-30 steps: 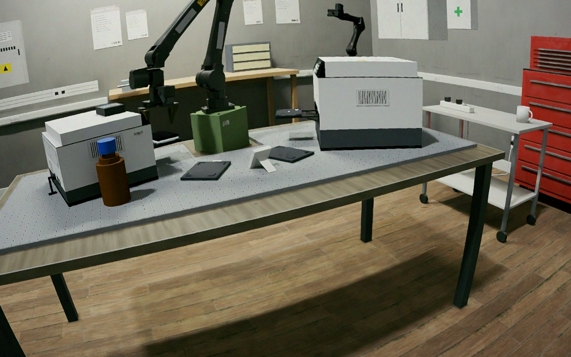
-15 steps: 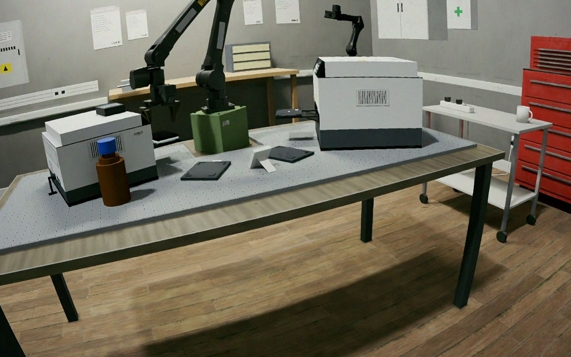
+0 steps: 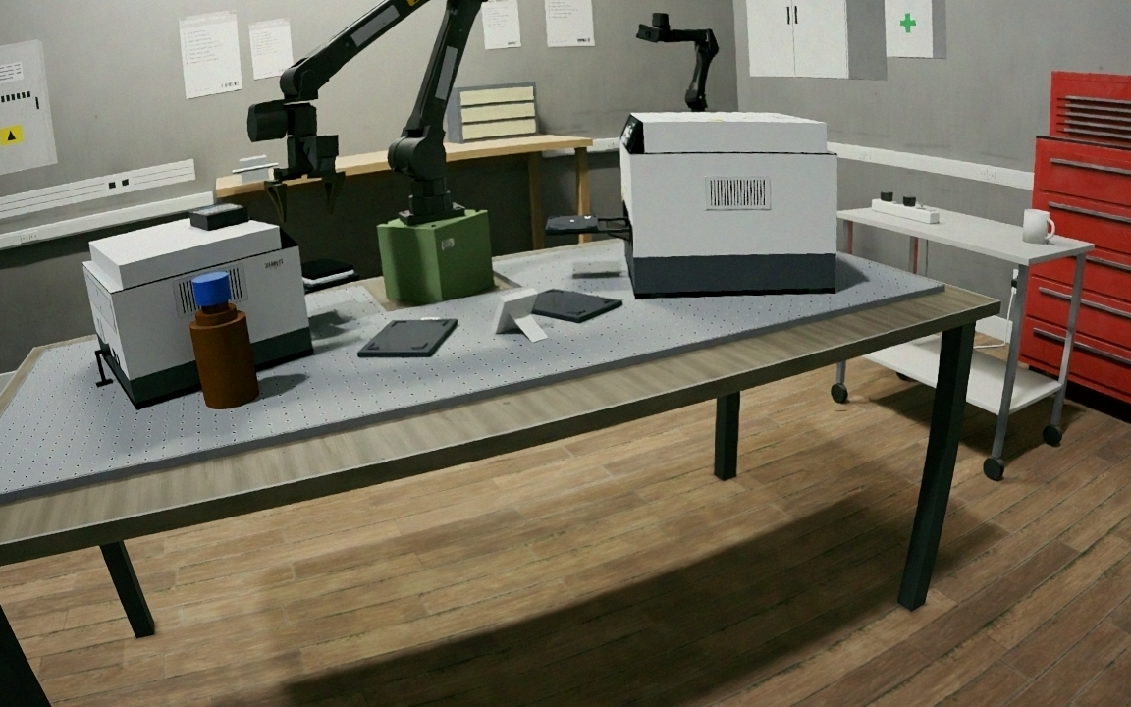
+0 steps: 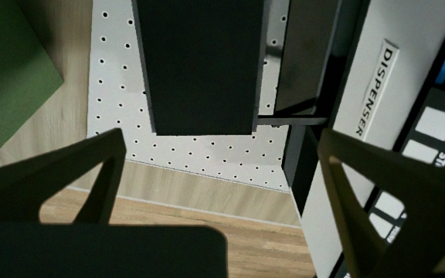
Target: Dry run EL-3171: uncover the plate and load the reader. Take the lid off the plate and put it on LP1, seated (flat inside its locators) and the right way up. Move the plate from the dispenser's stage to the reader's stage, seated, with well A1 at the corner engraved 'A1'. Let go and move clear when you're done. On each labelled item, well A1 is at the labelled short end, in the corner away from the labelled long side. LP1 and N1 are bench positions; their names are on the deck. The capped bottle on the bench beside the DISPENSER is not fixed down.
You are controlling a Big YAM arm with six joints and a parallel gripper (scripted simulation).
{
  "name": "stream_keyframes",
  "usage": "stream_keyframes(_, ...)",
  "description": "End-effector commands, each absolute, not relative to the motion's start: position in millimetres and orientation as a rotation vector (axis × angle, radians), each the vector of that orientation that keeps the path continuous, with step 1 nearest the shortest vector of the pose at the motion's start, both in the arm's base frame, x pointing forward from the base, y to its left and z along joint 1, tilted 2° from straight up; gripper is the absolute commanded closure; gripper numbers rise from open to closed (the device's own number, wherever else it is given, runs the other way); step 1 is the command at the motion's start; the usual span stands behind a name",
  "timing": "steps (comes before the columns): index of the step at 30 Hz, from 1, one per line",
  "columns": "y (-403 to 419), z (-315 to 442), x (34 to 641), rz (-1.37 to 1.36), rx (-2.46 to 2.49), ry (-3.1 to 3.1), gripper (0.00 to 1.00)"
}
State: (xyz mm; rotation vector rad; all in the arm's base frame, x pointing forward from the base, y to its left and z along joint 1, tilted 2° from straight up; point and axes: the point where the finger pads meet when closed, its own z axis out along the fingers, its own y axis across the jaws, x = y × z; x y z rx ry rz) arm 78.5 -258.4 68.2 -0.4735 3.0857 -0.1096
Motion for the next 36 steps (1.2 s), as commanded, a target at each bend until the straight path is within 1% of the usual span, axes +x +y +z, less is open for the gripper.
stream_keyframes(1, -268.7, 76.6, 83.1, -0.150, -0.475, 3.076, 0.00)
stream_keyframes(10, -253.3, 55.1, 82.3, -0.098, -0.489, 3.081, 0.00)
stream_keyframes(24, -252.8, 44.4, 75.1, -0.090, -0.471, 3.087, 0.00)
stream_keyframes(36, -258.1, 53.6, 83.3, -0.126, -0.507, 3.077, 0.00)
